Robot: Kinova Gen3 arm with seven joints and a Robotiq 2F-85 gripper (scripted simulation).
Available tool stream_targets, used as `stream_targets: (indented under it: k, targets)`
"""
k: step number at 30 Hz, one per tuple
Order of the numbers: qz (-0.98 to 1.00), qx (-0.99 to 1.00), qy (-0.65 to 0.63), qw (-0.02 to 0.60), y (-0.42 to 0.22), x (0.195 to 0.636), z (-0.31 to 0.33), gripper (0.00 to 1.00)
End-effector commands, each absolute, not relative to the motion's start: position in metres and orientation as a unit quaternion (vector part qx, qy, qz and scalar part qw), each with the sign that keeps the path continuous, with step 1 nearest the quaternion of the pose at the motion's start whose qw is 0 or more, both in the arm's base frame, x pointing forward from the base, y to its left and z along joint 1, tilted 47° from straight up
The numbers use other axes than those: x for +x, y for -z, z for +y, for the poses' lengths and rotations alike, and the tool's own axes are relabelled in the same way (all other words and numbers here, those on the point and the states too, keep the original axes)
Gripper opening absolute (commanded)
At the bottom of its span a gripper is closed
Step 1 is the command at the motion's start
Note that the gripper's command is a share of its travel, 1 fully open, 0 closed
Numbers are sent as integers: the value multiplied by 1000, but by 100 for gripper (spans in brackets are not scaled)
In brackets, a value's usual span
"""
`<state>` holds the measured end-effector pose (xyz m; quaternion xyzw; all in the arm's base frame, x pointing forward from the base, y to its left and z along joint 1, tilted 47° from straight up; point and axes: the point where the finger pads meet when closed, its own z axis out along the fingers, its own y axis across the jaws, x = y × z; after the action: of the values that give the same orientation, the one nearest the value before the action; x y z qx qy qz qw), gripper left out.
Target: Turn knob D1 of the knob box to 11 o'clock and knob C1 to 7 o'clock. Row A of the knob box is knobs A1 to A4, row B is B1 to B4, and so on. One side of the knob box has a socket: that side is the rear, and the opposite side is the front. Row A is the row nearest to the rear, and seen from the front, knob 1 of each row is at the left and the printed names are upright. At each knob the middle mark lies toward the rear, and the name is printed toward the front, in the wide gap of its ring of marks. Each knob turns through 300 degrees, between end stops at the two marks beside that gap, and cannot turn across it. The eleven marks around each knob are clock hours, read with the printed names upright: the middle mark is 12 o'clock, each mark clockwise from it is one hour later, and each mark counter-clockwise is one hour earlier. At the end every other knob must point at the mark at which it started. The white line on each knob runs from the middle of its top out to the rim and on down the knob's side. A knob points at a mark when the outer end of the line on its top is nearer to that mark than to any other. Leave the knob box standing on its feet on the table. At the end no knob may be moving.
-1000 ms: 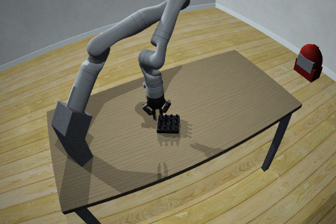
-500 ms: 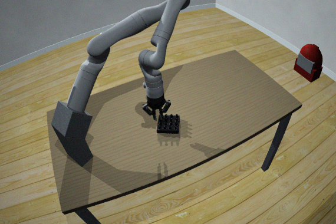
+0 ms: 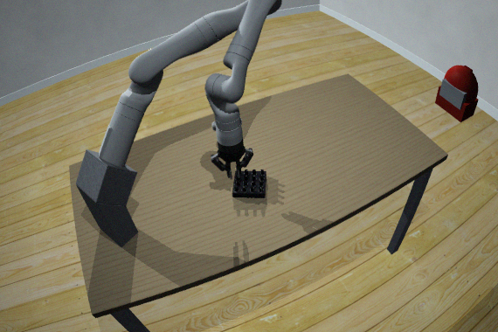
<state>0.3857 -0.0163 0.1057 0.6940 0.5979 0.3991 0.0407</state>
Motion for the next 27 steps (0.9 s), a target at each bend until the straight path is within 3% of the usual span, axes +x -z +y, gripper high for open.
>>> stream_targets:
  k: [1, 27]
  targets:
    - [598, 694, -399, 41, -106, 386, -17, 19]
    - [598, 694, -399, 41, -98, 393, -12, 19]
